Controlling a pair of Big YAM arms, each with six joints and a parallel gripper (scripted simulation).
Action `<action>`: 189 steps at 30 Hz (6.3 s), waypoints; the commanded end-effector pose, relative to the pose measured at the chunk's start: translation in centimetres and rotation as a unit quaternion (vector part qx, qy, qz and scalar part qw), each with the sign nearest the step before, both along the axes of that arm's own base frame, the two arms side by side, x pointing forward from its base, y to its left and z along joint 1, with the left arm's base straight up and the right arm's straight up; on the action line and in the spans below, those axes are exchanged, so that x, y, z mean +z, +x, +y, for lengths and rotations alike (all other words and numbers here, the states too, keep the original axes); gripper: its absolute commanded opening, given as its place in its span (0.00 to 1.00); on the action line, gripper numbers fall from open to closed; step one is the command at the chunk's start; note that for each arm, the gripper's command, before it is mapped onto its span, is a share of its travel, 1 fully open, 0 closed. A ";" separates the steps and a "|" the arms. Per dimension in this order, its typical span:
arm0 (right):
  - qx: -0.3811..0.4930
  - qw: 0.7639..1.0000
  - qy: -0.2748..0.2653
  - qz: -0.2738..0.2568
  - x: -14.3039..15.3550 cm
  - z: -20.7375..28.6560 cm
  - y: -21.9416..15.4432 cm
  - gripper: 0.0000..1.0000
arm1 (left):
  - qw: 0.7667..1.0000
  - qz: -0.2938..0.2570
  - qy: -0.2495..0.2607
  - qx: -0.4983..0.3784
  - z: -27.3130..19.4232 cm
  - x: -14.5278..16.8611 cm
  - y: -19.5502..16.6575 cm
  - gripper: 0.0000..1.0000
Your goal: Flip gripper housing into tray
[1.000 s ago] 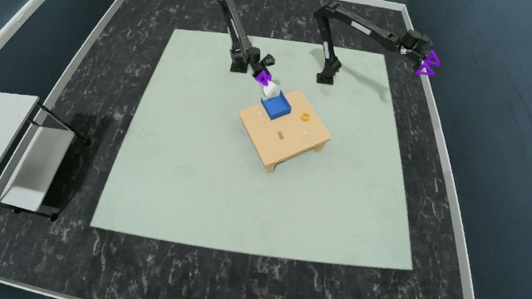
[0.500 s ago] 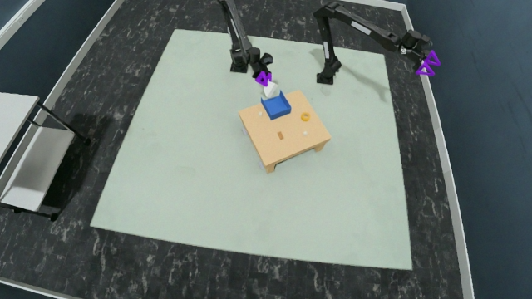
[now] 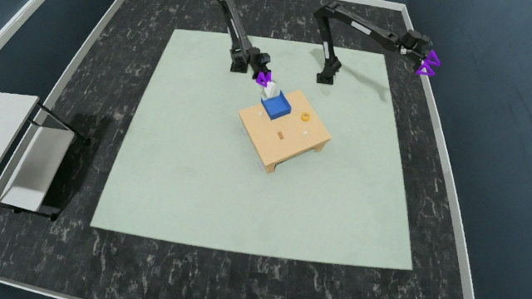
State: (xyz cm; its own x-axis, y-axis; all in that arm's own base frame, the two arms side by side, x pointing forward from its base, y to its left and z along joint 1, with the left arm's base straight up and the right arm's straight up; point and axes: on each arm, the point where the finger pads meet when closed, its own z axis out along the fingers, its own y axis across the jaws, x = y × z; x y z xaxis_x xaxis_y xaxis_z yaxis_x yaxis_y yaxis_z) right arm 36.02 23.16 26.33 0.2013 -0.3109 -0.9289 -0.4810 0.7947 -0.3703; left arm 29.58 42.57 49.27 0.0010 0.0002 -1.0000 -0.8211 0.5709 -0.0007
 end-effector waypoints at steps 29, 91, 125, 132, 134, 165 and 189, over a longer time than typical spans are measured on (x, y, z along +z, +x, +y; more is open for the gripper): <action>0.013 0.959 0.260 0.108 4.7 0.9 1.6 0.27 | 0.999 -0.016 0.032 0.007 0.5 4.4 -0.4 1.00; 0.035 0.742 0.589 0.320 4.7 0.9 1.6 0.27 | 0.999 -0.016 0.032 0.007 0.5 4.4 -0.4 1.00; 0.044 0.558 0.721 0.409 4.7 0.9 1.6 0.27 | 0.999 -0.016 0.032 0.007 0.5 4.4 -0.4 1.00; 0.044 0.558 0.720 0.409 4.7 0.9 1.6 0.27 | 0.999 -0.016 0.032 0.007 0.5 4.4 -0.4 1.00; 0.044 0.558 0.720 0.409 4.7 0.9 1.6 0.27 | 0.999 -0.016 0.032 0.007 0.5 4.4 -0.4 1.00; 0.044 0.556 0.721 0.410 4.7 0.9 1.6 0.27 | 0.999 -0.016 0.032 0.007 0.5 4.4 -0.4 1.00; 0.044 0.555 0.722 0.410 4.7 0.9 1.6 0.27 | 0.999 -0.016 0.032 0.007 0.5 4.4 -0.4 1.00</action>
State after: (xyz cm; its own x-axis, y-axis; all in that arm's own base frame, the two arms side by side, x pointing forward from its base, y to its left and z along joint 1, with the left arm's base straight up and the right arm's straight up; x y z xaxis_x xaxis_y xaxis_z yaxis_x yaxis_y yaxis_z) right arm 36.02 23.16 26.33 -0.5214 0.8533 -0.0017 -0.0097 -0.0040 0.9999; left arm 29.58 42.57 49.27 0.0010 0.0002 -1.0000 -0.8211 0.5709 -0.0007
